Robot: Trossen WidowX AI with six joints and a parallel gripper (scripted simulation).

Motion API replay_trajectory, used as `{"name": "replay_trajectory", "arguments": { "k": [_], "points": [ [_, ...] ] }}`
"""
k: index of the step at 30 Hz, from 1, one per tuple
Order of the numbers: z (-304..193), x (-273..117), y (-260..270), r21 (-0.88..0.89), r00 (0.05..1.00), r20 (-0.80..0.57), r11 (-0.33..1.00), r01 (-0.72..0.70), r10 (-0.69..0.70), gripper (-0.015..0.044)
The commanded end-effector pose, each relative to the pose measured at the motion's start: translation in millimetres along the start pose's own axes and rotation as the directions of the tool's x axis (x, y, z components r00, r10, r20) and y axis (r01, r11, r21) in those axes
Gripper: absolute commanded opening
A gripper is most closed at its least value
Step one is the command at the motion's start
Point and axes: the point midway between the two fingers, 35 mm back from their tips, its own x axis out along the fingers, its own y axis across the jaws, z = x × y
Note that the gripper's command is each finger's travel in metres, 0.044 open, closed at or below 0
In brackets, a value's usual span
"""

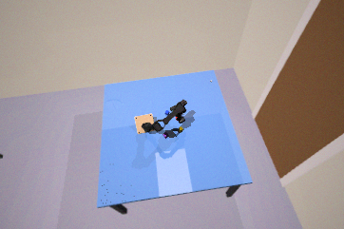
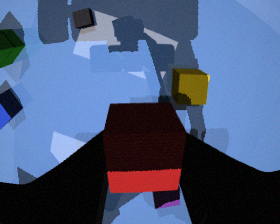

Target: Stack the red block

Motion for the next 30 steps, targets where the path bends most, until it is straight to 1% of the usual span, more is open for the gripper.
{"name": "replay_trajectory", "arguments": {
  "k": [1, 15, 23, 30],
  "points": [
    [13.8, -2.5, 22.1, 0.004, 1.000, 0.009, 1.000, -0.006, 0.006, 0.0000],
    [42.1, 0.5, 100.6, -0.023, 1.000, 0.000, 1.000, -0.004, 0.004, 0.0000],
    [49.5, 3.0, 151.0, 0.011, 1.000, -0.005, 1.000, -0.005, 0.005, 0.0000],
    [52.6, 4.0, 153.9, 0.014, 1.000, -0.005, 1.000, -0.005, 0.005, 0.0000]
  ]
}}
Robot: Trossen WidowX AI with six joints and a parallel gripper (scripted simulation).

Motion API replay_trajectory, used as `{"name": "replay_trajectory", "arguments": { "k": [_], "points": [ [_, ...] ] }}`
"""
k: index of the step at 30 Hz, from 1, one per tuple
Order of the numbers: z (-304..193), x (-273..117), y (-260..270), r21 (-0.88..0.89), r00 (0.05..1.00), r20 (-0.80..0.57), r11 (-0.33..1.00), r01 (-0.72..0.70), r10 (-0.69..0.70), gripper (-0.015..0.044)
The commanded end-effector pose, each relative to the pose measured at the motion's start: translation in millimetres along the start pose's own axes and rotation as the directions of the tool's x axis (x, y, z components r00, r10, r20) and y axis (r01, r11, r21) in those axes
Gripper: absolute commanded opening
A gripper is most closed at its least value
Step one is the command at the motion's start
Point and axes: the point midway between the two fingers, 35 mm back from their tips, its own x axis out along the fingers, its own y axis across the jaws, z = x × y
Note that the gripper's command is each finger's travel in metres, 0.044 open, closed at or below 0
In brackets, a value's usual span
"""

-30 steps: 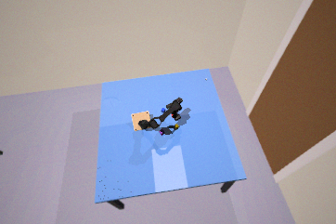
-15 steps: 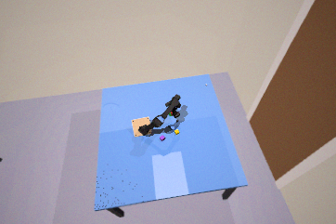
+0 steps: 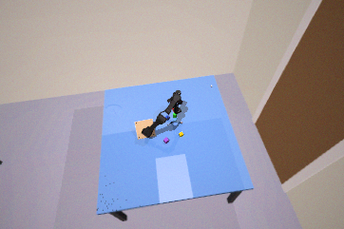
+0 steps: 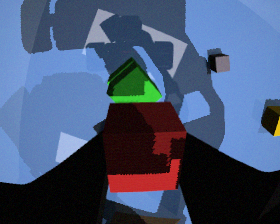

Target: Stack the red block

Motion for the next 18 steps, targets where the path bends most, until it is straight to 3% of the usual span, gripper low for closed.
{"name": "replay_trajectory", "arguments": {
  "k": [1, 18],
  "points": [
    [2.9, 0.5, 0.5, 0.014, 1.000, 0.004, 1.000, -0.008, 0.008, 0.0000],
    [4.1, 46.8, 1.2, 0.015, 1.000, 0.004, 1.000, -0.006, 0.006, 0.0000]
  ]
}}
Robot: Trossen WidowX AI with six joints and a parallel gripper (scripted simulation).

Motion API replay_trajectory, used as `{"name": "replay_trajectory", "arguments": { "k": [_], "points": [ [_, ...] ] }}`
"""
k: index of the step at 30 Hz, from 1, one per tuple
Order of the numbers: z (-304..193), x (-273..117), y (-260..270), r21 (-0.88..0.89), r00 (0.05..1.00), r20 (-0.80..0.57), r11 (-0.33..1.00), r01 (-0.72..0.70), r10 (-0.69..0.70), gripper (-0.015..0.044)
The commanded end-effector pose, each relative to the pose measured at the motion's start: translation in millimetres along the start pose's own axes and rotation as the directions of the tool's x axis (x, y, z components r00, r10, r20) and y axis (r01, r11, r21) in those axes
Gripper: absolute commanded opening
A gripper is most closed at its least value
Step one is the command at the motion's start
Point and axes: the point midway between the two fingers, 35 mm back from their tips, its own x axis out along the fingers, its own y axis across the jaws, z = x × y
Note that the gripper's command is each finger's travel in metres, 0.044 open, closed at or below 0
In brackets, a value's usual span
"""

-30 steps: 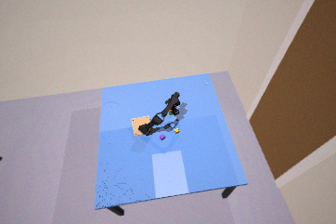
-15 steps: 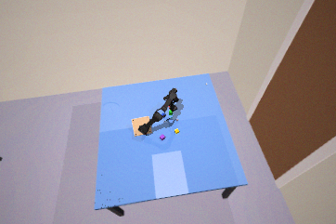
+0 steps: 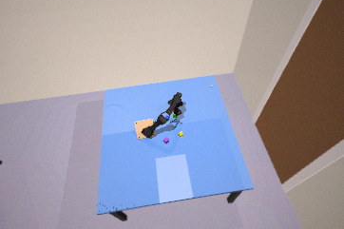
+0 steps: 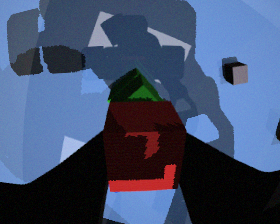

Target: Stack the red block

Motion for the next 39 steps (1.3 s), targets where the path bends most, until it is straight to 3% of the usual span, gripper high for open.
{"name": "replay_trajectory", "arguments": {
  "k": [1, 32, 39],
  "points": [
    [-0.4, 15.9, -1.1, -0.003, 1.000, -0.004, 1.000, 0.006, -0.006, 0.0000],
    [-0.4, 14.6, -1.1, -0.003, 1.000, -0.004, 1.000, 0.006, -0.006, 0.0000],
    [-0.9, 18.3, -0.6, -0.001, 1.000, -0.007, 1.000, 0.003, -0.003, 0.0184]
  ]
}}
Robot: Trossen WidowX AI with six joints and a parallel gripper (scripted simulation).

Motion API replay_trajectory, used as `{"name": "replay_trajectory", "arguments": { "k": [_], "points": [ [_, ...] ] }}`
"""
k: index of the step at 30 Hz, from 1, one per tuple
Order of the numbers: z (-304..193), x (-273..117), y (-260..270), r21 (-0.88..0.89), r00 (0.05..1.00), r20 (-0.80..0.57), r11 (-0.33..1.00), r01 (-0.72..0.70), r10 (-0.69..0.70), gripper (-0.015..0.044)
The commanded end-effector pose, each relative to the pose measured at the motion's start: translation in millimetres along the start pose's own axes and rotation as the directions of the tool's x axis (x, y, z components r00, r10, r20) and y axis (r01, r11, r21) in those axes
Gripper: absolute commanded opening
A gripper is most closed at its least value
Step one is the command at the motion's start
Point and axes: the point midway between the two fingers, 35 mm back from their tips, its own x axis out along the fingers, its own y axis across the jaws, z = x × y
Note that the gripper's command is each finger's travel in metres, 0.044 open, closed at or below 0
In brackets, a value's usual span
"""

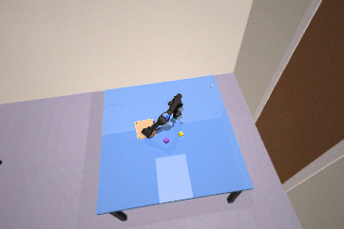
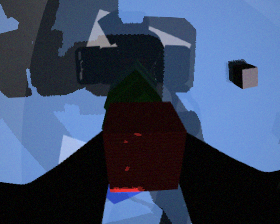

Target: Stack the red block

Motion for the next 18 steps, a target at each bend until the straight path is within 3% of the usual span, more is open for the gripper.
{"name": "replay_trajectory", "arguments": {
  "k": [1, 10, 18],
  "points": [
    [0.1, 0.3, 0.1, 0.001, 1.000, 0.001, 1.000, 0.000, 0.000, 0.0210],
    [0.1, 0.3, 0.1, 0.001, 1.000, 0.001, 1.000, 0.000, 0.000, 0.0440],
    [0.1, 0.3, 0.1, 0.001, 1.000, 0.001, 1.000, 0.000, 0.000, 0.0440]
  ]
}}
